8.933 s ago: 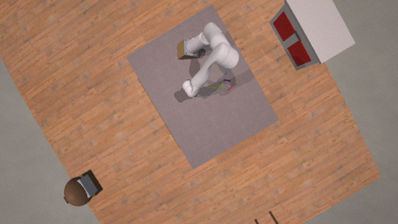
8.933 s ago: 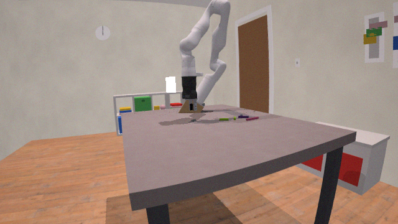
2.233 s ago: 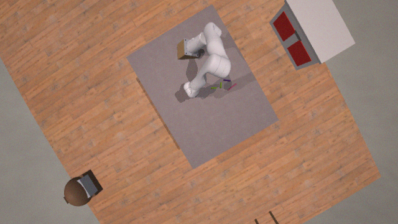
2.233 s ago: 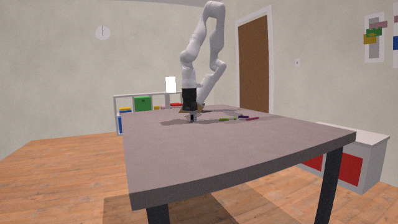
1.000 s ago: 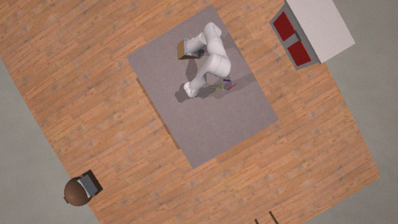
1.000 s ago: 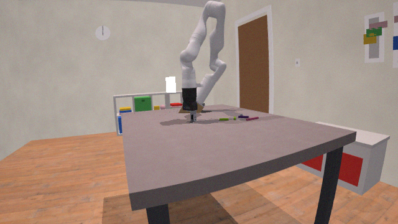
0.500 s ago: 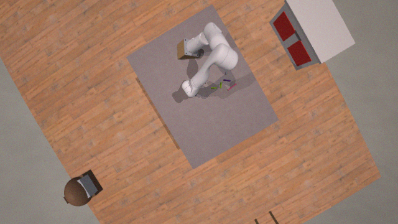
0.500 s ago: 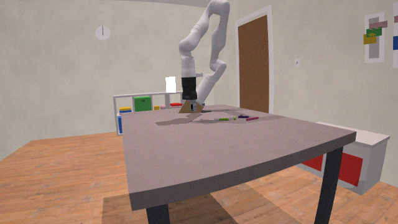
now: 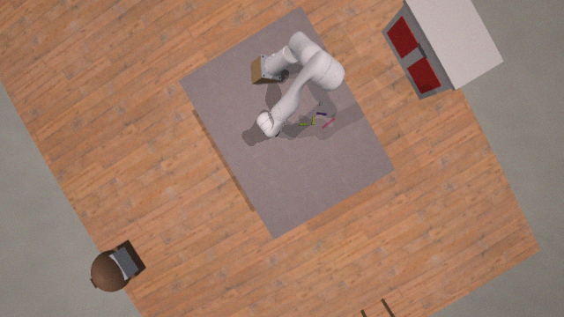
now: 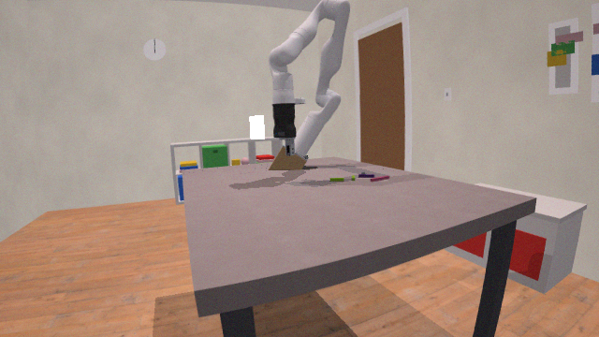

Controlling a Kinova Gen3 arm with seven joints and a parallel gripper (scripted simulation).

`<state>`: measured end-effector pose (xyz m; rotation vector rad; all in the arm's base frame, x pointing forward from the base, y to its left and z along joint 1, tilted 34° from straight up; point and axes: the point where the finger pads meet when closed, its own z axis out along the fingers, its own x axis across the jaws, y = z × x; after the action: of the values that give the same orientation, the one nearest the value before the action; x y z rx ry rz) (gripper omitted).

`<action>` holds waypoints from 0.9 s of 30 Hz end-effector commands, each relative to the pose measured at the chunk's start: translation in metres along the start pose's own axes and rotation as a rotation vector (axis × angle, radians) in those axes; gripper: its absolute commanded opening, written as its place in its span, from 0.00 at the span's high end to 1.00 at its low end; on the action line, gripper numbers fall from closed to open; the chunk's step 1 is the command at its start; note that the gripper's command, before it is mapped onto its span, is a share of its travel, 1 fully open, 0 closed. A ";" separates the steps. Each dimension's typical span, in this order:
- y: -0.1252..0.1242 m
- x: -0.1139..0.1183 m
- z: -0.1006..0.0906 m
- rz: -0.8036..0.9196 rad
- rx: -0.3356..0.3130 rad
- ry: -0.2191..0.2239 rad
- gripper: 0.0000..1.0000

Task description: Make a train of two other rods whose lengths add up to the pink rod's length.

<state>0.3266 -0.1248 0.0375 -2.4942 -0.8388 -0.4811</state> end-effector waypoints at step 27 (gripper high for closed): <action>-0.037 0.107 -0.002 0.108 -0.004 0.002 0.76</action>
<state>0.3817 -0.0492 0.0976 -2.5242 -0.6917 -0.4453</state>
